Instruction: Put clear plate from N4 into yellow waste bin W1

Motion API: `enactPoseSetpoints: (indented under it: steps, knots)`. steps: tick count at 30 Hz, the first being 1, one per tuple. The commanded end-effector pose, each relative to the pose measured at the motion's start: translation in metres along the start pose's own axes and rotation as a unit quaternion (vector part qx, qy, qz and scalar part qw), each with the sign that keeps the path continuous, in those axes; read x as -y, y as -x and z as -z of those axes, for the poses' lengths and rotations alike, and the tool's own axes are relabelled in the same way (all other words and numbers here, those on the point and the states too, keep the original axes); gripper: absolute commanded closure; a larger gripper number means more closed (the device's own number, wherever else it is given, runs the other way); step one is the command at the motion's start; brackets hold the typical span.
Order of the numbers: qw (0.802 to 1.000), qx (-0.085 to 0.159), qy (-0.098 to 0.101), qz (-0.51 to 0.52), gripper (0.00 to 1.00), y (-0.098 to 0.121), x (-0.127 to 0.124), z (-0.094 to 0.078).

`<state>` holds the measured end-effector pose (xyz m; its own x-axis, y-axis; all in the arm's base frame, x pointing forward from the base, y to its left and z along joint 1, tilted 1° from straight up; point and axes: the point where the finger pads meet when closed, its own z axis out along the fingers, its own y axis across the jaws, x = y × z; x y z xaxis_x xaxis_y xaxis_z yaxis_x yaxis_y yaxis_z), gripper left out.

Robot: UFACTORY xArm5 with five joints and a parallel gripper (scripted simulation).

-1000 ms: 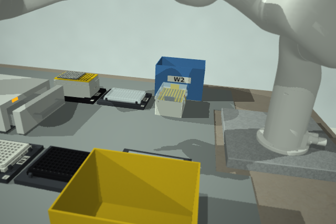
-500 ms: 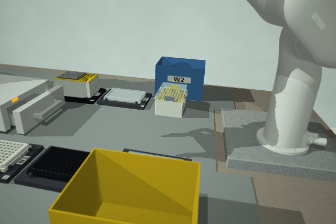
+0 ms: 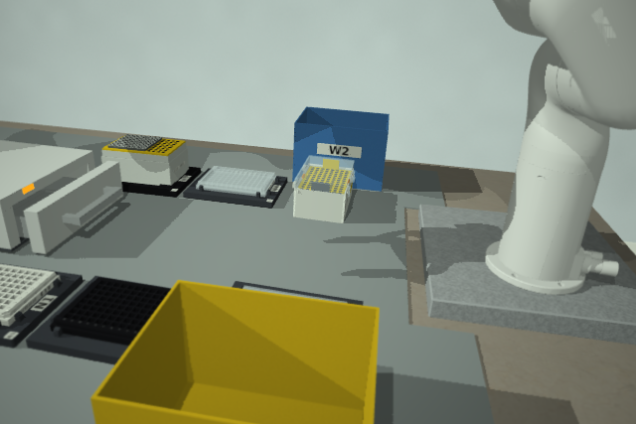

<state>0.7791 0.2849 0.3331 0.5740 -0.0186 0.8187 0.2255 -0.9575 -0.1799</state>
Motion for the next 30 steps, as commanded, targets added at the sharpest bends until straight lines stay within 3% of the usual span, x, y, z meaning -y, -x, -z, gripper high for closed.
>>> enactPoseSetpoints:
  steps: [1,2,5,11,14,19,22,28,30]
  knots:
    - [1.000,0.008,0.008,0.001,0.00,0.005,-0.013,0.014]
    - [1.000,0.008,0.008,0.001,0.00,0.005,-0.013,0.014]
    - [0.998,0.049,0.025,0.000,0.00,0.009,-0.031,0.022]
    - [0.998,0.048,0.028,0.001,0.00,0.017,-0.040,0.033]
    - [0.995,0.090,0.044,-0.001,0.00,0.022,-0.057,0.042]
    - [0.995,0.090,0.048,0.000,0.00,0.033,-0.066,0.054]
    - [0.989,0.132,0.061,-0.003,0.00,0.039,-0.081,0.064]
    - [0.989,0.131,0.064,-0.003,0.00,0.049,-0.089,0.076]
    - [0.984,0.162,0.073,-0.005,0.00,0.054,-0.099,0.083]
